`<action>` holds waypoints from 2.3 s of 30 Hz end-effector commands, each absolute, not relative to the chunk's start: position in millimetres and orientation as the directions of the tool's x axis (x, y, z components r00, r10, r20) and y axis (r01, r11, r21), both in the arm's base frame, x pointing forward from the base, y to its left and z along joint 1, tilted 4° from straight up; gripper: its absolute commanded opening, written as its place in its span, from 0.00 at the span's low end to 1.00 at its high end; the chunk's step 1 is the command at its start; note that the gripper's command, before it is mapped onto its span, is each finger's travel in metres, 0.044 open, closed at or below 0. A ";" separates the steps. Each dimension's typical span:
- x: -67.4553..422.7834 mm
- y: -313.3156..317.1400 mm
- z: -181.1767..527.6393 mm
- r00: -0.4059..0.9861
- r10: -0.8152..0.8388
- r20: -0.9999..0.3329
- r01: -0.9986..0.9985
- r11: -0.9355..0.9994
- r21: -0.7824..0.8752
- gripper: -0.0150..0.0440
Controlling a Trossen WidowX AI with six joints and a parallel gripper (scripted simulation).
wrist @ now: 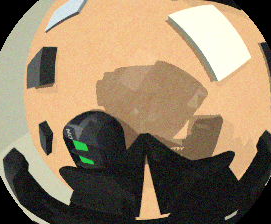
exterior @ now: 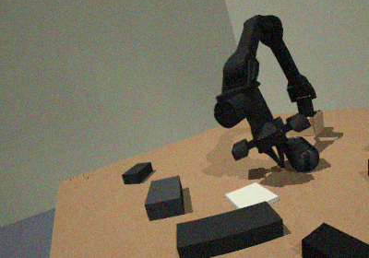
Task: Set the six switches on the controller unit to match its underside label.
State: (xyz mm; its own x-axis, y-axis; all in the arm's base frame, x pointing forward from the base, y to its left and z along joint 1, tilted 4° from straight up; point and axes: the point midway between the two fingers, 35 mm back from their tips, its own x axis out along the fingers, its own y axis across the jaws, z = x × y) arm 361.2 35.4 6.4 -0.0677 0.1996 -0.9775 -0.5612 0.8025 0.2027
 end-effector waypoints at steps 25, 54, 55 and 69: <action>355.5 42.4 -2.3 -0.077 0.203 -0.976 -0.564 0.799 0.210 0.25; 342.6 60.1 -4.3 -0.078 0.205 -0.976 -0.564 0.798 0.212 0.25; 342.0 61.1 -4.4 -0.078 0.205 -0.976 -0.564 0.798 0.212 0.25; 337.1 70.7 -5.3 -0.078 0.206 -0.975 -0.564 0.798 0.213 0.25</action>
